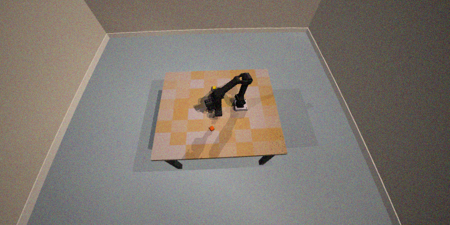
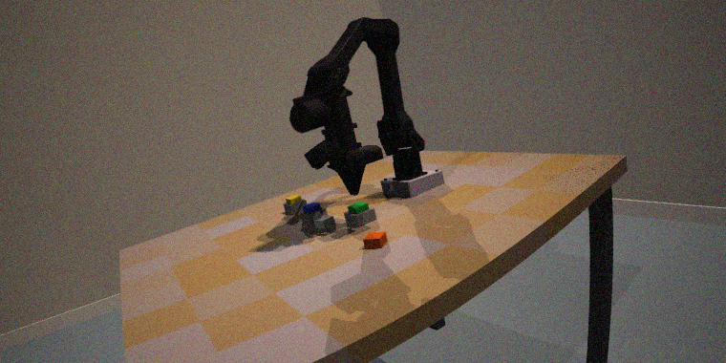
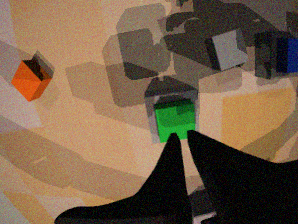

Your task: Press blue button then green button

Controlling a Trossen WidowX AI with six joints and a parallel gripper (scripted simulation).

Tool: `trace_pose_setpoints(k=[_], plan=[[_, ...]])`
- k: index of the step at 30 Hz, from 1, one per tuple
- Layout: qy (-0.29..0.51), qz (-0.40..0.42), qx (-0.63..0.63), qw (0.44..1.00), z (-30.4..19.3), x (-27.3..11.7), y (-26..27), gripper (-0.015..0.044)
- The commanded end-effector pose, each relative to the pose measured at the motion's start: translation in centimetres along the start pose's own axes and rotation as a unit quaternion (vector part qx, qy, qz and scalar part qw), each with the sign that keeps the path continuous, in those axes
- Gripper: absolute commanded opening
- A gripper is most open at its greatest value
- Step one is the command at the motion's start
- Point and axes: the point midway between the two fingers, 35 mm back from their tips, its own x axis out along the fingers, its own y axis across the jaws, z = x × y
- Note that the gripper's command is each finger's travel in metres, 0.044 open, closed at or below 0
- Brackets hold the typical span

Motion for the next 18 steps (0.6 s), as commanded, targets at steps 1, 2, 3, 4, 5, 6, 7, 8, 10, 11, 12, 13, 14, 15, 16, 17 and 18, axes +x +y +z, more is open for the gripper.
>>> trace_pose_setpoints(k=[1,2,3,4,5,6,7,8,10,11,12,13,14,15,16,17,18], plan=[[-0.003,0.003,-0.004,1.000,1.0,-1.1,1.4,0.0099],[-0.004,0.004,-0.007,1.000,1.6,-1.6,2.5,0.0125],[-0.005,0.005,-0.009,1.000,2.2,-2.2,3.5,0.0151],[-0.006,0.006,-0.010,1.000,2.6,-2.7,4.6,0.0178],[-0.006,0.007,-0.011,1.000,3.1,-3.2,5.7,0.0204],[-0.007,0.008,-0.012,1.000,3.5,-3.7,6.8,0.0230],[-0.007,0.008,-0.012,1.000,3.8,-4.2,7.9,0.0256],[-0.006,0.009,-0.010,1.000,4.0,-4.7,9.0,0.0283],[-0.004,0.009,-0.005,1.000,4.2,-5.6,11.2,0.0335],[-0.003,0.009,-0.002,1.000,4.3,-6.1,12.2,0.0361],[-0.002,0.009,0.000,1.000,4.3,-6.4,13.1,0.0387],[-0.002,0.009,0.002,1.000,4.3,-6.6,13.6,0.0400],[-0.001,0.009,0.002,1.000,4.3,-6.7,13.8,0.0400],[-0.001,0.009,0.002,1.000,4.3,-6.7,13.8,0.0400],[-0.001,0.009,0.002,1.000,4.3,-6.7,13.8,0.0400],[-0.001,0.009,0.002,1.000,4.3,-6.7,13.8,0.0400],[-0.001,0.009,0.002,1.000,4.3,-6.7,13.8,0.0400]])
